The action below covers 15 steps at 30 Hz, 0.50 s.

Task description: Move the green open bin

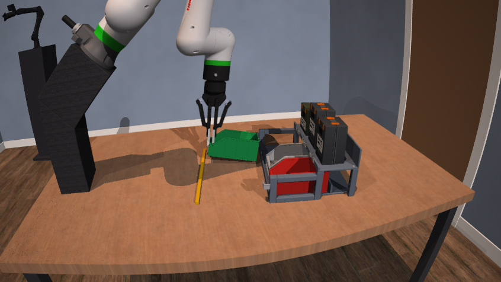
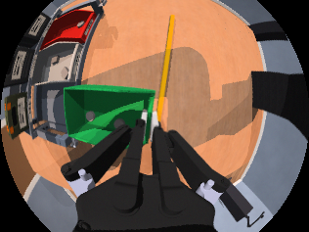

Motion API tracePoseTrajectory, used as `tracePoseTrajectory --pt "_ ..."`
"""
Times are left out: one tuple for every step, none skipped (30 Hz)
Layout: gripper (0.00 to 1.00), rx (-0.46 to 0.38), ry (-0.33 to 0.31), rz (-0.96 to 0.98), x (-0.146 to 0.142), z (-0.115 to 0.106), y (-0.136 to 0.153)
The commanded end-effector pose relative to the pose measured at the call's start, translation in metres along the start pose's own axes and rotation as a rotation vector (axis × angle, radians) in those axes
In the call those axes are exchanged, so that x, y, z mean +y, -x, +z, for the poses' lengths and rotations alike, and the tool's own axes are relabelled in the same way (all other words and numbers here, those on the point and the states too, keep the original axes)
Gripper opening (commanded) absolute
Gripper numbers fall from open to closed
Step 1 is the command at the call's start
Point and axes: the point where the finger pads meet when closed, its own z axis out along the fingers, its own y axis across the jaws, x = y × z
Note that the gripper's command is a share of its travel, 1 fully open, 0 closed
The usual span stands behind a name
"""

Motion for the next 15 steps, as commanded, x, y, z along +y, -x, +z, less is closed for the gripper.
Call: tracePoseTrajectory --pt "0.0 -0.063 -0.062 0.003 -0.0031 0.0001 0.0001" --pt "0.0 -0.084 -0.083 0.004 -0.0041 0.0001 0.0" --pt "0.0 -0.104 -0.105 0.005 -0.0052 0.0002 -0.0001" --pt "0.0 -0.104 -0.105 0.005 -0.0052 0.0002 -0.0001" --pt "0.0 -0.104 -0.105 0.005 -0.0052 0.0002 -0.0001" --pt "0.0 -0.104 -0.105 0.005 -0.0052 0.0002 -0.0001" --pt "0.0 -0.104 -0.105 0.005 -0.0052 0.0002 -0.0001" --pt "0.0 -0.104 -0.105 0.005 -0.0052 0.0002 -0.0001" --pt "0.0 -0.104 -0.105 0.005 -0.0052 0.0002 -0.0001" --pt "0.0 -0.104 -0.105 0.005 -0.0052 0.0002 -0.0001" --pt "0.0 -0.104 -0.105 0.005 -0.0052 0.0002 -0.0001" --pt "0.0 -0.104 -0.105 0.005 -0.0052 0.0002 -0.0001" --pt "0.0 -0.104 -0.105 0.005 -0.0052 0.0002 -0.0001" --pt "0.0 -0.104 -0.105 0.005 -0.0052 0.0002 -0.0001" --pt "0.0 -0.104 -0.105 0.005 -0.0052 0.0002 -0.0001"
